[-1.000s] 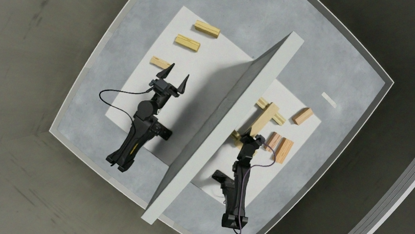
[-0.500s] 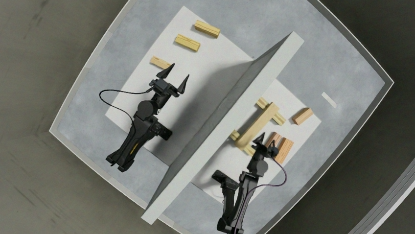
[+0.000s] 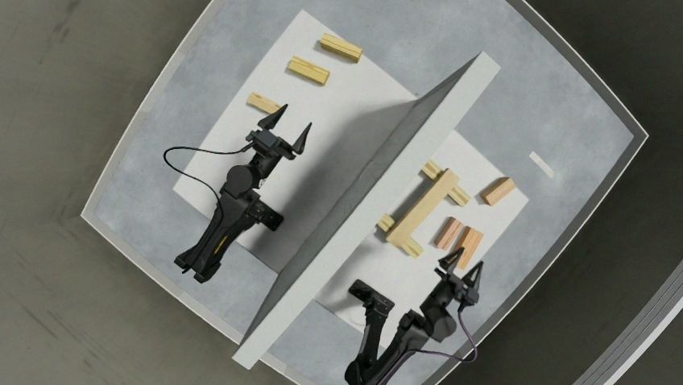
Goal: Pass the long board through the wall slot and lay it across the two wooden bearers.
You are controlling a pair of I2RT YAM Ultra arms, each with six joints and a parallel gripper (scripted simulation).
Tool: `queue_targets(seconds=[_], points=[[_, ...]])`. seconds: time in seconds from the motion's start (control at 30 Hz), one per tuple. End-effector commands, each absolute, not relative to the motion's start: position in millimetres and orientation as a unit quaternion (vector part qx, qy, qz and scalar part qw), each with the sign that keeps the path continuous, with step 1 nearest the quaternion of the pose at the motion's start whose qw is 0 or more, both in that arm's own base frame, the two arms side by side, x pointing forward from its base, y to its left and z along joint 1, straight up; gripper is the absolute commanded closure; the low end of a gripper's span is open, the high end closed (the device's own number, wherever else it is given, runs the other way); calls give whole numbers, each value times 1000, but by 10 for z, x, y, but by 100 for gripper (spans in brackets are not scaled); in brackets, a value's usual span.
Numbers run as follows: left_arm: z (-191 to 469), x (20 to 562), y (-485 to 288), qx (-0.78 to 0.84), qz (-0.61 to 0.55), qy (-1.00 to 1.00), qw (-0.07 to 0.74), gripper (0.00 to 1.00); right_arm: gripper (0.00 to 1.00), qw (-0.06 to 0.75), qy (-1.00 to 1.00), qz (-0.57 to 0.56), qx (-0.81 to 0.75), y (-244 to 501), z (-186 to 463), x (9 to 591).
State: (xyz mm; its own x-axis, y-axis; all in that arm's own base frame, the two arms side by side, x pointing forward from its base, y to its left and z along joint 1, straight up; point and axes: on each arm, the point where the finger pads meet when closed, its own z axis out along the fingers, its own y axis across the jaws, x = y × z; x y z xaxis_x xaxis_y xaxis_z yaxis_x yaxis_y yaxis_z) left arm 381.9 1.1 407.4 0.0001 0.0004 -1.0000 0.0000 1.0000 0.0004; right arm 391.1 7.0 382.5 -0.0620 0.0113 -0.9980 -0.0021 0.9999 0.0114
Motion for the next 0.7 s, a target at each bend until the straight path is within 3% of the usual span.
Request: queue_targets(seconds=[0.0,0.07,0.1,0.67], points=[[4067,3728,-33,0,-5,707,707,26,26,704,709,-1,-21,19,4144,3760],[4066,3728,-35,1,-5,708,707,26,26,697,717,5,-6,18,4056,3815],[4029,3732,-41,1,-6,710,704,26,26,737,675,7,2,2,4430,3675],[4162,3829,57,-9,3,704,710,26,26,707,707,-4,0,3,4060,3798]])
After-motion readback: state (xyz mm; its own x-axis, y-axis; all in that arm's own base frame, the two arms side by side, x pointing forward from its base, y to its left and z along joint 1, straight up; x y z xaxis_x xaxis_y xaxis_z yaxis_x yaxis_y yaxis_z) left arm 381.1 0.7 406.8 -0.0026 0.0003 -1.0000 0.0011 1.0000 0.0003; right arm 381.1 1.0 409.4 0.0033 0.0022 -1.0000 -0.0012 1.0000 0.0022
